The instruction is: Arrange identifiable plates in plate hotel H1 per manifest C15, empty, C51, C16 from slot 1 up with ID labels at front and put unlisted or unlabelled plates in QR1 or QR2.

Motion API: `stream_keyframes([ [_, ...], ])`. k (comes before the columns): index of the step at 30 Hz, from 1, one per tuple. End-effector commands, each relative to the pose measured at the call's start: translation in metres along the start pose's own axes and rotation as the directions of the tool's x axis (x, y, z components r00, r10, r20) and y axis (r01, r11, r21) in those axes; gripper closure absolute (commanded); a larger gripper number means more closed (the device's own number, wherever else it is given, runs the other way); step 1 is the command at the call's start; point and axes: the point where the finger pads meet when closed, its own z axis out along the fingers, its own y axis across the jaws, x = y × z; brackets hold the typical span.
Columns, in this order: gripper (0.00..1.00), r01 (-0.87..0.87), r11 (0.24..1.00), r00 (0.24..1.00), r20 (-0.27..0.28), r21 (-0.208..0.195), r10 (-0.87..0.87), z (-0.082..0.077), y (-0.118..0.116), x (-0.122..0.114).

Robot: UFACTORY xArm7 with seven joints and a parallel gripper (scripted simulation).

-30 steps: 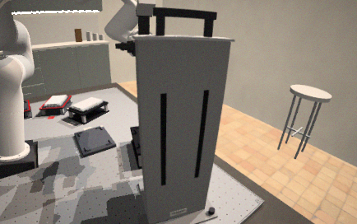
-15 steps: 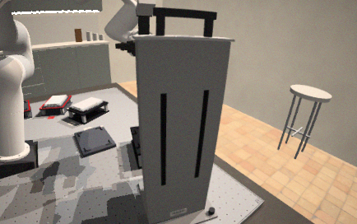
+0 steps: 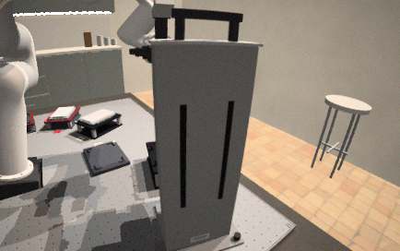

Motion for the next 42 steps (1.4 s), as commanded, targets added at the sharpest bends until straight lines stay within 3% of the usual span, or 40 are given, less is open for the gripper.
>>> stream_keyframes([
  [1,0.00,-0.004,1.000,1.000,0.000,0.000,0.004,0.000,0.000,0.001],
  [27,0.00,-0.004,1.000,1.000,0.000,0.000,0.004,0.000,0.000,0.001],
  [42,0.00,-0.004,1.000,1.000,0.000,0.000,0.004,-0.030,0.000,0.001],
])
